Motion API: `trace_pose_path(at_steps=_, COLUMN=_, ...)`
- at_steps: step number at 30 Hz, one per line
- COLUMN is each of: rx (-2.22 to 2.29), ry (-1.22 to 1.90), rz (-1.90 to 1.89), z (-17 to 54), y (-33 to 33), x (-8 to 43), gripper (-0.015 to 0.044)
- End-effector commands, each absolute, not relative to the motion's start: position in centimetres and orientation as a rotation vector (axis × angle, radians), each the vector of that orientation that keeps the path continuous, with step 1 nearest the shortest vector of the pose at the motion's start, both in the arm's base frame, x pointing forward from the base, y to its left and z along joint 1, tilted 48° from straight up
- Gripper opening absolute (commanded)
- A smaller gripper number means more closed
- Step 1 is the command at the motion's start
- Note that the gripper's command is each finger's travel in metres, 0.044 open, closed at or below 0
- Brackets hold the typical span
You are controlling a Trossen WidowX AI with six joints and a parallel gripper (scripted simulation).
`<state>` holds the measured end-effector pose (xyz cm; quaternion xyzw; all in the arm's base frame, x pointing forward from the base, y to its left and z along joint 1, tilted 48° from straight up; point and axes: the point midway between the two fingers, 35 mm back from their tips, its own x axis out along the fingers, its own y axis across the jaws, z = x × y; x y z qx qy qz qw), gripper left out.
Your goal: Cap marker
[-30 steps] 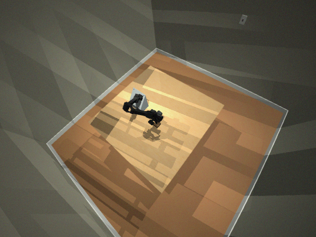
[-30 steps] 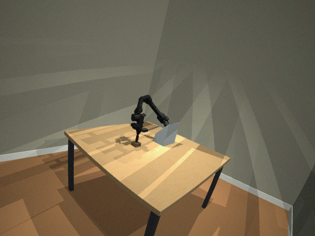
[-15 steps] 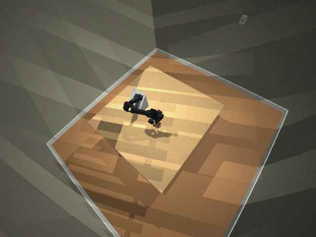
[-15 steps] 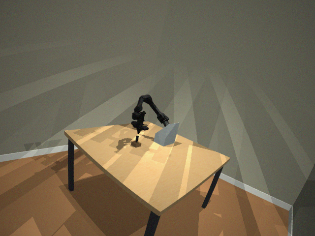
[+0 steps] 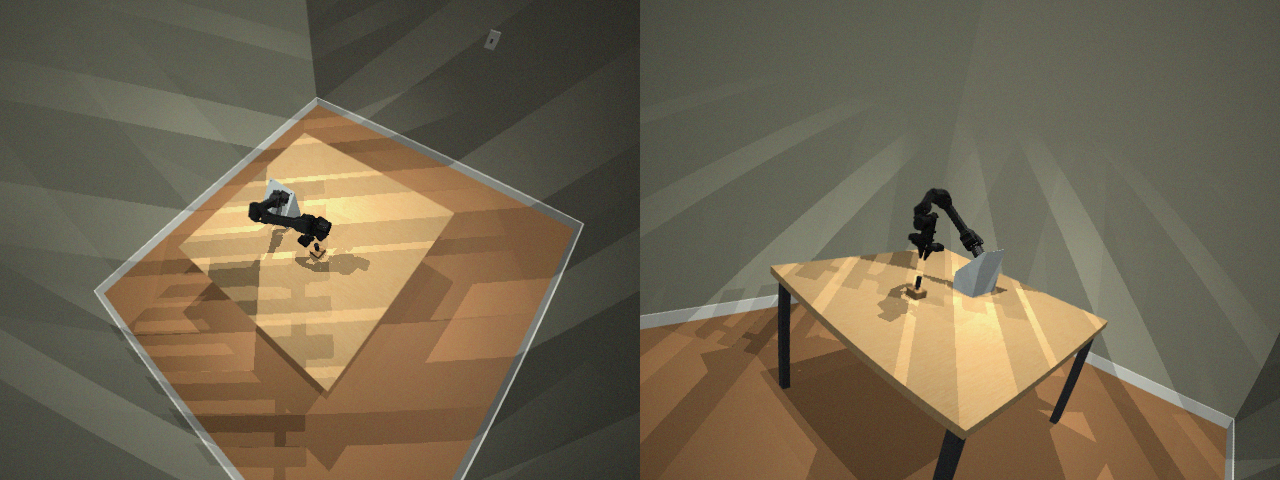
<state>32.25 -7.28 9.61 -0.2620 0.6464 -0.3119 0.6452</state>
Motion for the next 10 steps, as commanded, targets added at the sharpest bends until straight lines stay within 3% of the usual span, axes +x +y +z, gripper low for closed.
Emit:
trace_pose_path(at_steps=1, rx=-0.589, ry=1.469, rz=-0.707, z=9.70, y=-7.10, x=32.28, gripper=0.0210)
trace_pose_path(at_steps=10, rx=-0.589, ry=1.469, rz=-0.707, z=9.70, y=-7.10, x=32.28, gripper=0.0440)
